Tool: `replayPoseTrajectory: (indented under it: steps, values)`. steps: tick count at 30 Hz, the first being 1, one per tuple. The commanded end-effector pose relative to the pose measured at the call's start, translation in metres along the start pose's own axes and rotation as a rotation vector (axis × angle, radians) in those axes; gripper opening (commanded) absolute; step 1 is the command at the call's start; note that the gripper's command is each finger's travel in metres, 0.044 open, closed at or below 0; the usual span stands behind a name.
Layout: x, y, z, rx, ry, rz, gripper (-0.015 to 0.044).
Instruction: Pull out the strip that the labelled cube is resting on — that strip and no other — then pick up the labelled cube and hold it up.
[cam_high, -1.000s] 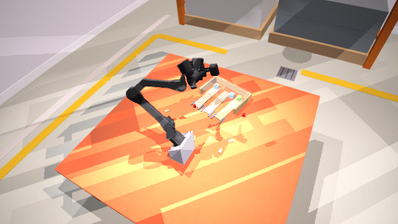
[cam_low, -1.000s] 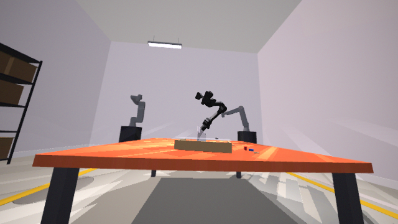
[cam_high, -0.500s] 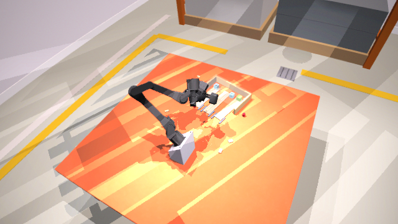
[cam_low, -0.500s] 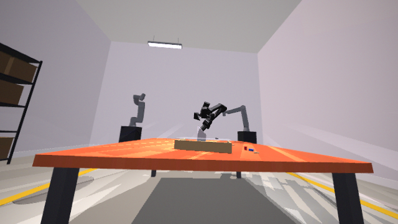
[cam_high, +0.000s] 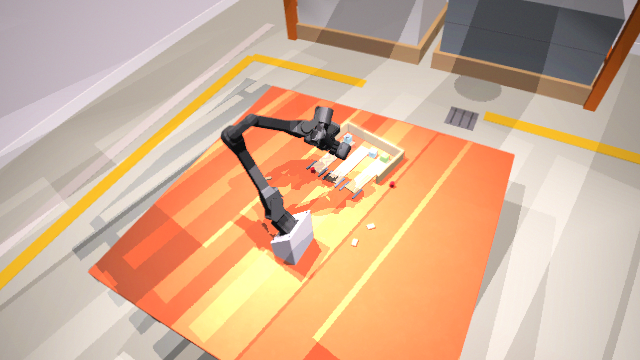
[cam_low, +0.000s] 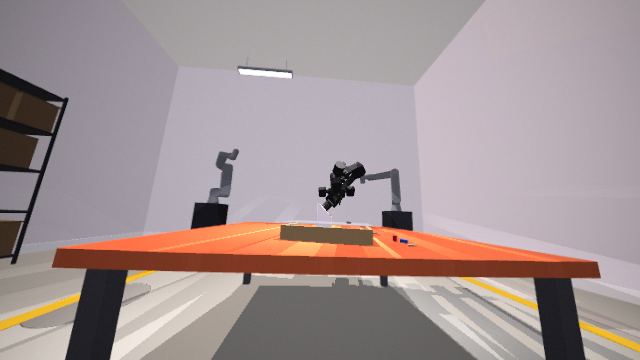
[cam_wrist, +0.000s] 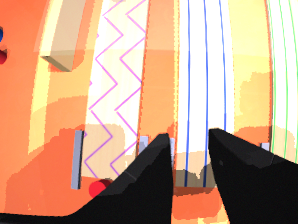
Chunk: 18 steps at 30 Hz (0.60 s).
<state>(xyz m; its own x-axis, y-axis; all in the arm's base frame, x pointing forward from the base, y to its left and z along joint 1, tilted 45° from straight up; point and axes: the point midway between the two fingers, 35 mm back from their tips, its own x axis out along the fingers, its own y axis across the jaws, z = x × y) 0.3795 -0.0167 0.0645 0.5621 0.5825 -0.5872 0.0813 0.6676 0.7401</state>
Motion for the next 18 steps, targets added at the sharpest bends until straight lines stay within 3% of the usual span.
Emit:
replayPoseTrajectory:
  steps: [1,10,18]
  values:
    - [0.024,0.019,0.001,0.042,0.158,-0.019,0.0000]
    - [0.064,0.073,-0.019,0.128,0.513,-0.088,0.0000]
    - [0.067,0.073,-0.019,0.133,0.539,-0.096,0.0000]
